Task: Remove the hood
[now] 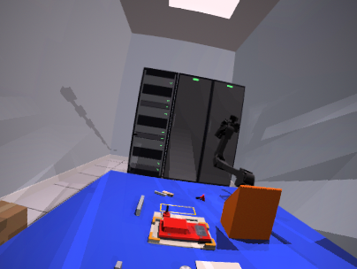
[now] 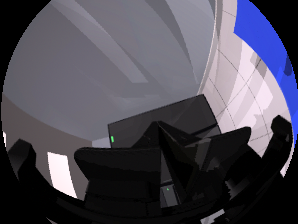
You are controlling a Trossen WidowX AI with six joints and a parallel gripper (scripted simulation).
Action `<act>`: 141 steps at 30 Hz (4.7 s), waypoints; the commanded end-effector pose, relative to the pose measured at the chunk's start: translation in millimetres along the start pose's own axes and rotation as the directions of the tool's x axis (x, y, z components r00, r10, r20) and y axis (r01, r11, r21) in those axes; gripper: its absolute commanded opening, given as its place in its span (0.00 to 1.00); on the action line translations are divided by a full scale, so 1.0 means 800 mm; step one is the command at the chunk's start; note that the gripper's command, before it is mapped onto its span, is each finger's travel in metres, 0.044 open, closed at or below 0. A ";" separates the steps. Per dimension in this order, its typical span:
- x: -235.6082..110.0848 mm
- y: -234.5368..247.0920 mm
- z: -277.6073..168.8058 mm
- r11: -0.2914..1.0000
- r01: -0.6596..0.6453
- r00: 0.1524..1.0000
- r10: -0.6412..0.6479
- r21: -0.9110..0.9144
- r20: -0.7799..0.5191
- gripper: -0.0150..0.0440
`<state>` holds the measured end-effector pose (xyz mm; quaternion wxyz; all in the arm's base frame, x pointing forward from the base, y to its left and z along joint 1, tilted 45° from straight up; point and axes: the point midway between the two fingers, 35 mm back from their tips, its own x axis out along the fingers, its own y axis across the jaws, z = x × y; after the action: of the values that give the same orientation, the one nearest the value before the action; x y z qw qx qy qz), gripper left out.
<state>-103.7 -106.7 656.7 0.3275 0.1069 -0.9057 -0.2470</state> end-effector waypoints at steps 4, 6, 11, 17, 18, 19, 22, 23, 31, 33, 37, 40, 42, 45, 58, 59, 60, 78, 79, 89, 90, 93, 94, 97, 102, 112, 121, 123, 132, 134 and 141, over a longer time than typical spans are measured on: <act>-0.002 0.023 0.005 0.998 -0.061 0.998 0.062 0.031 -0.019 0.43; -0.005 0.041 0.008 0.992 -0.110 0.993 0.112 0.055 -0.034 0.52; -0.016 0.091 0.022 0.963 -0.224 0.971 0.233 0.149 -0.044 0.74; -0.036 0.141 0.041 0.919 -0.339 0.936 0.352 0.202 -0.028 1.00; -0.039 0.148 0.043 0.910 -0.354 0.929 0.368 0.218 -0.028 1.00; -0.042 0.155 0.045 0.900 -0.367 0.923 0.383 0.235 -0.028 1.00; -0.055 0.180 0.052 0.863 -0.415 0.897 0.441 0.289 -0.029 1.00; -0.061 0.192 0.055 0.843 -0.437 0.883 0.469 0.314 -0.029 1.00; -0.131 0.279 0.078 0.655 -0.584 0.734 0.678 0.480 -0.032 1.00; -0.144 0.289 0.081 0.634 -0.607 0.710 0.703 0.478 -0.030 1.00; -0.173 0.308 0.087 0.581 -0.646 0.656 0.754 0.495 -0.029 1.00; -0.191 0.323 0.091 0.534 -0.656 0.616 0.787 0.533 -0.030 1.00; -0.207 0.334 0.093 0.493 -0.663 0.580 0.814 0.564 -0.029 1.00; -0.242 0.356 0.099 0.405 -0.668 0.499 0.866 0.625 -0.028 1.00; -0.412 0.415 0.116 0.079 -0.549 0.093 0.995 0.832 -0.033 1.00; -0.426 0.417 0.117 0.061 -0.533 0.059 0.998 0.844 -0.034 1.00; -0.440 0.419 0.118 0.043 -0.516 0.026 0.999 0.855 -0.035 1.00; -0.708 0.377 0.130 -0.087 -0.205 -0.581 0.812 0.975 -0.049 1.00; -0.721 0.372 0.131 -0.084 -0.187 -0.608 0.793 0.979 -0.048 1.00; -0.847 0.295 0.153 0.029 0.028 -0.842 0.539 0.999 0.008 1.00; -0.858 0.286 0.156 0.047 0.045 -0.861 0.509 0.998 0.015 1.00; -0.894 0.253 0.162 0.115 0.085 -0.914 0.405 0.990 0.032 1.00; -0.905 0.242 0.165 0.139 0.095 -0.929 0.369 0.986 0.037 1.00; -0.936 0.206 0.172 0.214 0.114 -0.965 0.257 0.970 0.056 1.00; -0.980 0.140 0.184 0.341 0.106 -0.994 0.063 0.934 0.089 1.00; -1.035 -0.007 0.210 0.547 -0.048 -0.930 -0.329 0.836 0.162 1.00; -1.041 -0.143 0.236 0.596 -0.294 -0.732 -0.643 0.747 0.226 1.00; -1.036 -0.174 0.243 0.584 -0.357 -0.667 -0.706 0.729 0.239 1.00; -0.995 -0.301 0.273 0.422 -0.607 -0.318 -0.905 0.674 0.281 1.00; -0.981 -0.327 0.280 0.361 -0.651 -0.226 -0.932 0.668 0.284 1.00; -0.956 -0.367 0.294 0.245 -0.706 -0.067 -0.957 0.665 0.281 1.00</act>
<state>340.3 4.7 -63.4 -0.6405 0.2150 -0.6750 0.2965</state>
